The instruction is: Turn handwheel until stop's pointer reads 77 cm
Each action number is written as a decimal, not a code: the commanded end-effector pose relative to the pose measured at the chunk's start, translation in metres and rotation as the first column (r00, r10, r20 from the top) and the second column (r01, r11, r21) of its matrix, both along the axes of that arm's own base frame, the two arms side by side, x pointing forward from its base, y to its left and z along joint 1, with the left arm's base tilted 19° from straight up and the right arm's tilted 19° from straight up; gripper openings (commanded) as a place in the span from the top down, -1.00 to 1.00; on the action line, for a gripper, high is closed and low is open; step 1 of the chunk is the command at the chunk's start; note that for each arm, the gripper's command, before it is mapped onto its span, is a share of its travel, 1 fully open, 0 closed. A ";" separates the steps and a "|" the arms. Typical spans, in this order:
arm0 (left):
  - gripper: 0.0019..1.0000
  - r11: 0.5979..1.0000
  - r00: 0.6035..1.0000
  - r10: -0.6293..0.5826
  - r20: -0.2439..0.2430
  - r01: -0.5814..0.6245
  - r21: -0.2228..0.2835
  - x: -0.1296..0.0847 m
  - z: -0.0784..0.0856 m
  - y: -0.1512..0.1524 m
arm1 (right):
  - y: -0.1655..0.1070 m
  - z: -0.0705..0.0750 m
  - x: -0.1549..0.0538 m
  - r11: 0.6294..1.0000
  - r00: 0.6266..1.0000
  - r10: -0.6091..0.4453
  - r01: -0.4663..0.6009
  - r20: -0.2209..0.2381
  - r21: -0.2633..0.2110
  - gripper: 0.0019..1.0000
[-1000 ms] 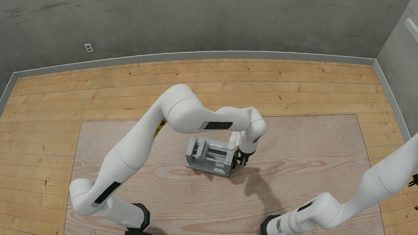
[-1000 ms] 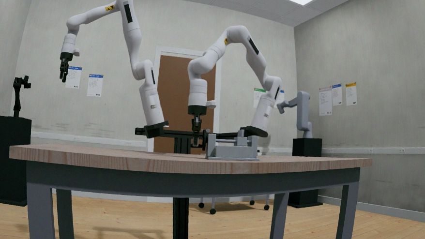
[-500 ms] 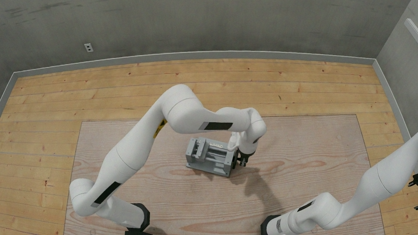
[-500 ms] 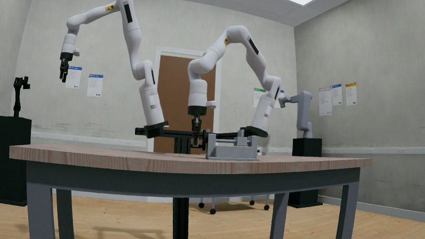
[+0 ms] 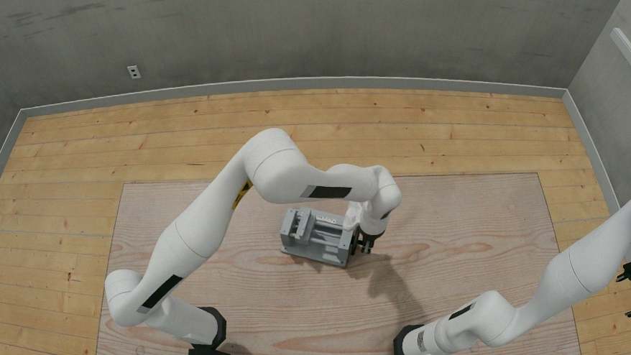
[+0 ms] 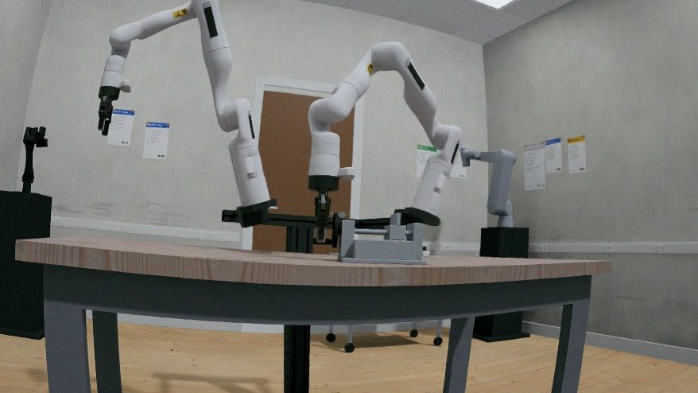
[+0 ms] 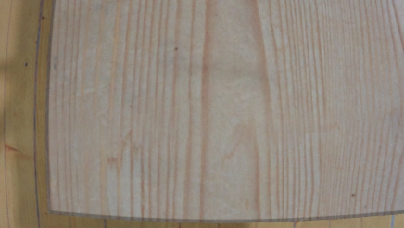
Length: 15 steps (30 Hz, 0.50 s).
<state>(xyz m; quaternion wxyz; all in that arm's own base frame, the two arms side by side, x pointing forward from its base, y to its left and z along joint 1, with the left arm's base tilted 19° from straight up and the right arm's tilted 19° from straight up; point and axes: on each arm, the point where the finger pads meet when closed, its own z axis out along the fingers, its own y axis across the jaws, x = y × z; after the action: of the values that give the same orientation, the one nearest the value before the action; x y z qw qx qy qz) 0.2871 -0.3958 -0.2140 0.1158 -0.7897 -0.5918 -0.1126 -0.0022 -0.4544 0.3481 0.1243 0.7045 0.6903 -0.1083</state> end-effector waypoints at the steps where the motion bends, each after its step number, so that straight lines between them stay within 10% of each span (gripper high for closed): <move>1: 0.68 1.000 1.000 0.008 0.000 -0.008 0.003 -0.004 0.002 0.001 | 0.001 0.000 -0.001 1.000 1.000 0.011 -0.011 -0.008 0.005 -1.00; 15: 0.68 1.000 1.000 0.008 0.001 -0.008 0.000 -0.012 0.002 0.003 | 0.001 0.000 -0.001 1.000 1.000 0.011 -0.011 -0.008 0.005 -1.00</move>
<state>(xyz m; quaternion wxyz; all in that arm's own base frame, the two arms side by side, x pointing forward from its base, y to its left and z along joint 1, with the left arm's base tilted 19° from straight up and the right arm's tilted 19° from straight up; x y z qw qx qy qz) 0.2793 -0.3932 -0.2150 0.1161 -0.7898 -0.5916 -0.1127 -0.0022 -0.4544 0.3481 0.1243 0.7045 0.6903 -0.1083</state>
